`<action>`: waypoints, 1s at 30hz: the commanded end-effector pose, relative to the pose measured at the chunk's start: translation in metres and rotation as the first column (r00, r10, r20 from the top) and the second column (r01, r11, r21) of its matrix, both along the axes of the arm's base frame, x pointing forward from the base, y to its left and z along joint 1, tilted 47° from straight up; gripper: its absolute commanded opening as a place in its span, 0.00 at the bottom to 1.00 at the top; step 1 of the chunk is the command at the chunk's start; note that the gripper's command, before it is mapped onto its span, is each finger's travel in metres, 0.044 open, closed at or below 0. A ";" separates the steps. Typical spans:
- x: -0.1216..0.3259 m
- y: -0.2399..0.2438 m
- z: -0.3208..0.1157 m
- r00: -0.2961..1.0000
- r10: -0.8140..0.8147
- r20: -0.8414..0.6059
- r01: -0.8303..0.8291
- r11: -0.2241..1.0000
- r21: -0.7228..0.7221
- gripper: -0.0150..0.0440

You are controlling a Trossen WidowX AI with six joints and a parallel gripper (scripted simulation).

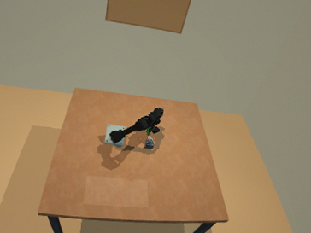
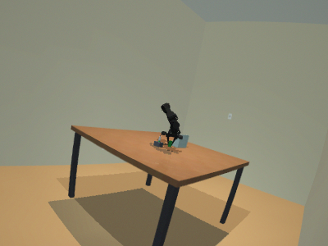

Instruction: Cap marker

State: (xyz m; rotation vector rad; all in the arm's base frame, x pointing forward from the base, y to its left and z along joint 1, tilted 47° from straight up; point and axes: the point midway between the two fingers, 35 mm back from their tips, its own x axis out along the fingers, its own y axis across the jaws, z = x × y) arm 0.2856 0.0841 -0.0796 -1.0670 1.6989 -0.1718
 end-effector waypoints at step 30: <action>0.012 -0.004 0.106 1.000 -0.008 0.001 0.008 1.000 0.001 0.25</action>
